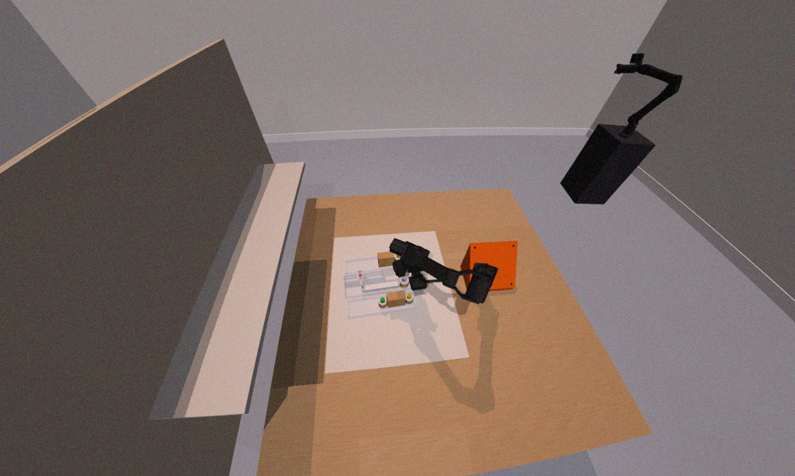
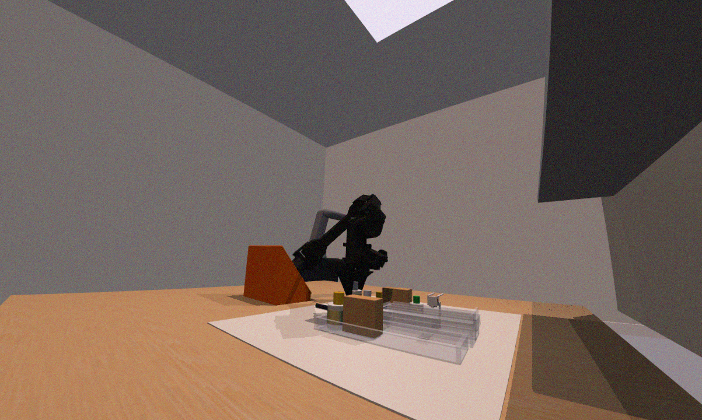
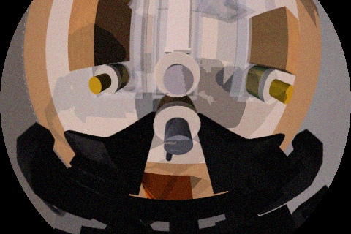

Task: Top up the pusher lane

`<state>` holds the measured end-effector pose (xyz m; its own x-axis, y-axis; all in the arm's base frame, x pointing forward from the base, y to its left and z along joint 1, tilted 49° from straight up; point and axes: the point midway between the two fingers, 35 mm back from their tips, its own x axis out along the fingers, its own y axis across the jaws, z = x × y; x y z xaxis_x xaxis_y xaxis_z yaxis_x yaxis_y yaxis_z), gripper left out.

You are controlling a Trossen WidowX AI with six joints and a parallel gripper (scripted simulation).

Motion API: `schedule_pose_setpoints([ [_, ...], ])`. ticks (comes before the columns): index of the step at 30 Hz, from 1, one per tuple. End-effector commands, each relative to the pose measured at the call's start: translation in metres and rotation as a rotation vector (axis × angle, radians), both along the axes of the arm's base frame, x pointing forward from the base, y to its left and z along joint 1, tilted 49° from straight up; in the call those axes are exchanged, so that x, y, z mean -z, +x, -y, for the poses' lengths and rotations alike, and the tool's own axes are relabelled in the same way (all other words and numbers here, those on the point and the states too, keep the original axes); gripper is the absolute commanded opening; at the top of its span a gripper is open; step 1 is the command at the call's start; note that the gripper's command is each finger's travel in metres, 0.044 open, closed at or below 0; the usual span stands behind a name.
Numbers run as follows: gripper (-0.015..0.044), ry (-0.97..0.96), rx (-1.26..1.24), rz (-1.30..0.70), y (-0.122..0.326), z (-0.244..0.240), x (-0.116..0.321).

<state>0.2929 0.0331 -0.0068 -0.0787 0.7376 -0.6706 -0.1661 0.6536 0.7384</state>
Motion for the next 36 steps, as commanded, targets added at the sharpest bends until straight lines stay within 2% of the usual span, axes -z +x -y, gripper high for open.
schedule_pose_setpoints([
  [1,0.0000,0.006,0.005,0.019,0.008,0.000,-0.002],
  [36,0.0000,0.006,0.005,0.019,0.024,-0.004,-0.005],
])
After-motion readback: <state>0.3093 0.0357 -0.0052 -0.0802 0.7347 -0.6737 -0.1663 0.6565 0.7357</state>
